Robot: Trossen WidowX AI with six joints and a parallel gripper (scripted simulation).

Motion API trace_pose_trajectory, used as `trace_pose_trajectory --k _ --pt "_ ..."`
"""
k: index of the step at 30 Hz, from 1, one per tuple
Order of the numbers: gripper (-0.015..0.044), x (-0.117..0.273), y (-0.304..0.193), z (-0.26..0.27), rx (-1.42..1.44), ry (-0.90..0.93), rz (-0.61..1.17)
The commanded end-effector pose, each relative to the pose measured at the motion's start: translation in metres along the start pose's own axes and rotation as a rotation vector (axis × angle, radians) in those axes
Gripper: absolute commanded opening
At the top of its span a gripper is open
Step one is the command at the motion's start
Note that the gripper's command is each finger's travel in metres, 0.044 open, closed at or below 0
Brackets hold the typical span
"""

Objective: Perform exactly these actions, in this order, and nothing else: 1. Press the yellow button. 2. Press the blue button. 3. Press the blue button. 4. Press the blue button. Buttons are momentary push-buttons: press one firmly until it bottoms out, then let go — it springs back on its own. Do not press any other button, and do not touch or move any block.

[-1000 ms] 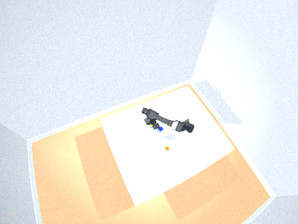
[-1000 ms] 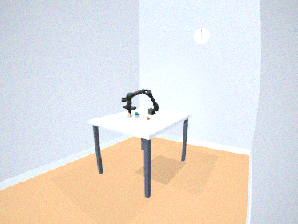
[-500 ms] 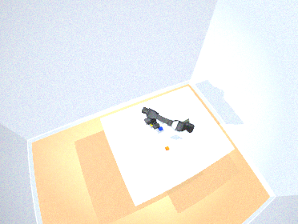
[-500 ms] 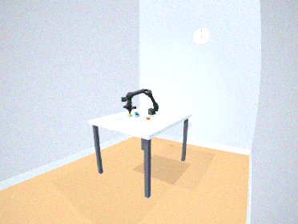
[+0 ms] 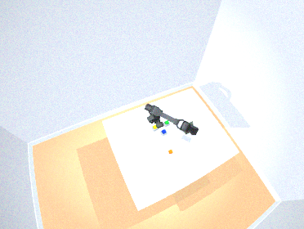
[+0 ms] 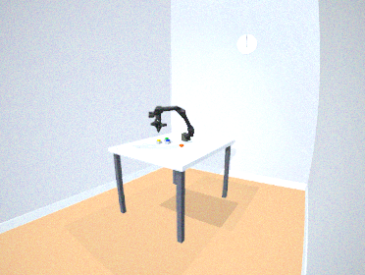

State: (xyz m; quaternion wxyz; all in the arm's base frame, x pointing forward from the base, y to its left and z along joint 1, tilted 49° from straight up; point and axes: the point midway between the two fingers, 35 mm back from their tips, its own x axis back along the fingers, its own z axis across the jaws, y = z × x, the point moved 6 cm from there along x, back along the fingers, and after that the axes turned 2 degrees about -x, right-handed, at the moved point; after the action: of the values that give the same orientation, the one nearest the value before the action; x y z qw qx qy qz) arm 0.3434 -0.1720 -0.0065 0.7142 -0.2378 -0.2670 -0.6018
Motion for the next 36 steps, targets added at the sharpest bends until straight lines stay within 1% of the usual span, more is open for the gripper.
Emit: trace_pose_trajectory --k 1,4,13,20,22,25,27,36 --pt "0.002 0.013 -0.001 0.0 0.004 0.0 0.007" --pt "0.002 0.014 -0.004 0.005 0.004 0.0 0.007" --pt "0.002 0.013 -0.054 0.072 0.0 0.004 0.01" --pt "0.002 0.012 -0.058 0.076 0.0 0.005 0.011" --pt "0.002 0.004 -0.057 0.076 0.0 0.005 0.01" --pt "0.002 -0.032 -0.057 0.076 0.001 0.005 0.01" --pt "0.002 -0.047 -0.058 0.077 0.001 0.007 0.01" --pt "0.002 -0.055 -0.058 0.077 0.001 0.007 0.009"
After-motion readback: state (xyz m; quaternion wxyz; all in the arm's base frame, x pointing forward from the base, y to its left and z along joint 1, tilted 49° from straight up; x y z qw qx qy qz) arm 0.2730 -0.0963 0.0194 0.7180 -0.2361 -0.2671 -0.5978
